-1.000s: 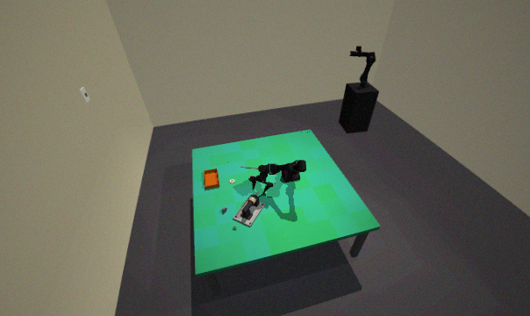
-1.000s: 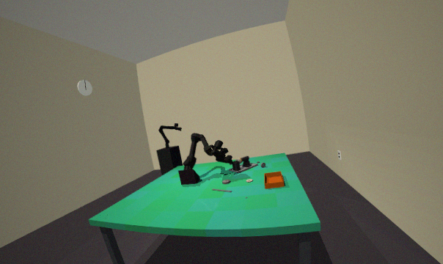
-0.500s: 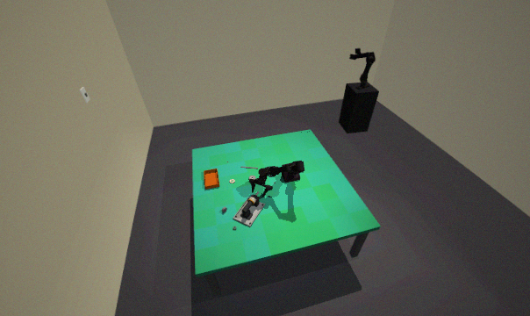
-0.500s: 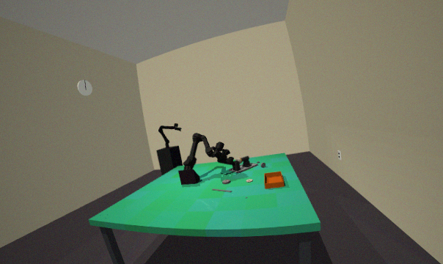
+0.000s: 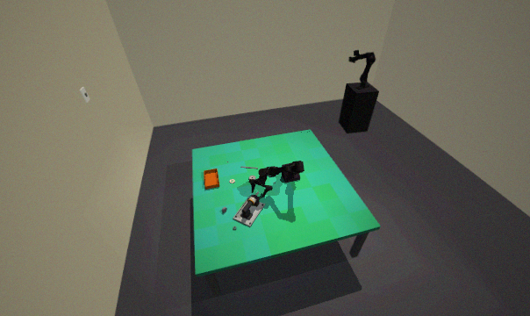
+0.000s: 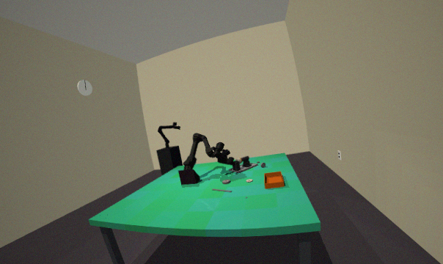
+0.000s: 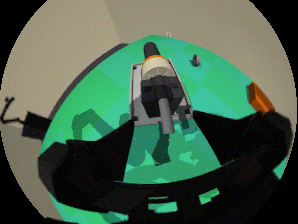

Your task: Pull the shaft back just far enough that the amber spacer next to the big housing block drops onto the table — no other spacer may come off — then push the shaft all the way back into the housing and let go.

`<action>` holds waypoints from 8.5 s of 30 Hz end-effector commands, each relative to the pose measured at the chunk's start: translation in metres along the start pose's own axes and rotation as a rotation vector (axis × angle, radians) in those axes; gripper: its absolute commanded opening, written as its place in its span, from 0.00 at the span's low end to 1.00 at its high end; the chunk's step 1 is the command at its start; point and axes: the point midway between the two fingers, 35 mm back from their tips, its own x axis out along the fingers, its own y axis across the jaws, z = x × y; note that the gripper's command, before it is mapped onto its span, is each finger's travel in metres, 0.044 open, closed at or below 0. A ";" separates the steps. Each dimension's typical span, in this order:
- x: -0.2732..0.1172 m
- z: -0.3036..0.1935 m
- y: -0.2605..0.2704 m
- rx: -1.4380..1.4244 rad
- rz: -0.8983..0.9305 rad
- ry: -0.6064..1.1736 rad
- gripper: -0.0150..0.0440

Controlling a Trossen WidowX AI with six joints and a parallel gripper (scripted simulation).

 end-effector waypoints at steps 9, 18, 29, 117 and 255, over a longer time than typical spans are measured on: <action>0.000 0.001 -0.001 0.003 -0.003 -0.002 1.00; 0.001 0.001 -0.001 0.003 -0.003 -0.002 1.00; 0.014 0.001 -0.001 0.003 -0.003 -0.002 1.00; 0.008 -0.010 -0.001 0.003 -0.003 -0.002 0.25; -0.004 -0.021 -0.001 0.004 -0.003 -0.001 0.25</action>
